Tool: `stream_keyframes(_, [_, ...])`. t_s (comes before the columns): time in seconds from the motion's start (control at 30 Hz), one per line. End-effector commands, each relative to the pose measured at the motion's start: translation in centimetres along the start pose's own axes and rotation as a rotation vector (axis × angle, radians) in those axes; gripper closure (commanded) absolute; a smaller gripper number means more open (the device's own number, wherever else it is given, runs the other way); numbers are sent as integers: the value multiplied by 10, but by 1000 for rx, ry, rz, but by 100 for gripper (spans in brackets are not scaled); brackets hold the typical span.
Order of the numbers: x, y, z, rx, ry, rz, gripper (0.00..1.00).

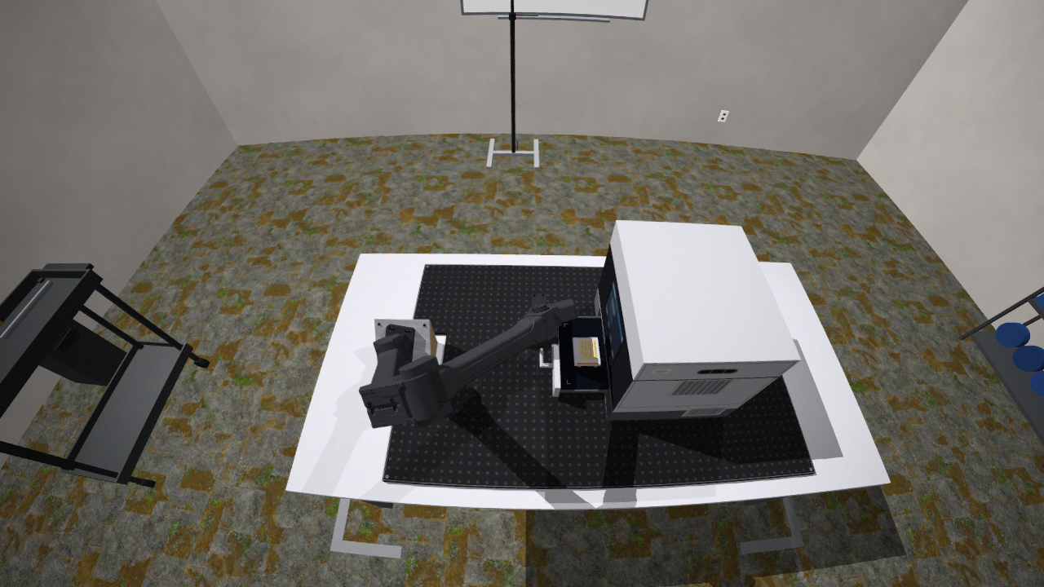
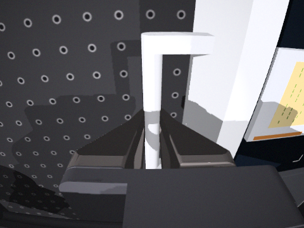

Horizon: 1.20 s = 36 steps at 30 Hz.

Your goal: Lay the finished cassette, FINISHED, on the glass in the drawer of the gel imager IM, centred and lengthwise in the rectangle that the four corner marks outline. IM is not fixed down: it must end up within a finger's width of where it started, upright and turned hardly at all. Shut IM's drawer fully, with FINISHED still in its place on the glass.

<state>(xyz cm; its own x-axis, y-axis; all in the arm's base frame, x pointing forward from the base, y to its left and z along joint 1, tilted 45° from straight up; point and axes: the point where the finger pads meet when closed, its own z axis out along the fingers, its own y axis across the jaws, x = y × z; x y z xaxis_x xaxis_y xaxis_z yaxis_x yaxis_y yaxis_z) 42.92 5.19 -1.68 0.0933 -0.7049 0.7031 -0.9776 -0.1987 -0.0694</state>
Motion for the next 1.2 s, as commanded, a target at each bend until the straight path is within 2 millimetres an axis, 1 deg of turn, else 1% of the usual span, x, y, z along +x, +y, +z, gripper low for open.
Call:
stream_keyframes(0.0, [5, -17, 2, 4, 1, 25, 93])
stream_keyframes(0.5, [5, -17, 2, 4, 1, 25, 93])
stream_keyframes(0.53, [6, -7, -2, 50, 1, 14, 93])
stream_keyframes(0.57, [3, -9, -5, 89, 0, 8, 93])
stream_keyframes(0.67, [9, -12, 1, 98, 2, 20, 93])
stream_keyframes(0.7, [1, -9, 10, 76, 7, 0, 93])
stream_keyframes(0.73, [5, -30, 2, 103, 1, 29, 93])
stream_keyframes(1.17, [5, -45, 4, 103, 1, 29, 93])
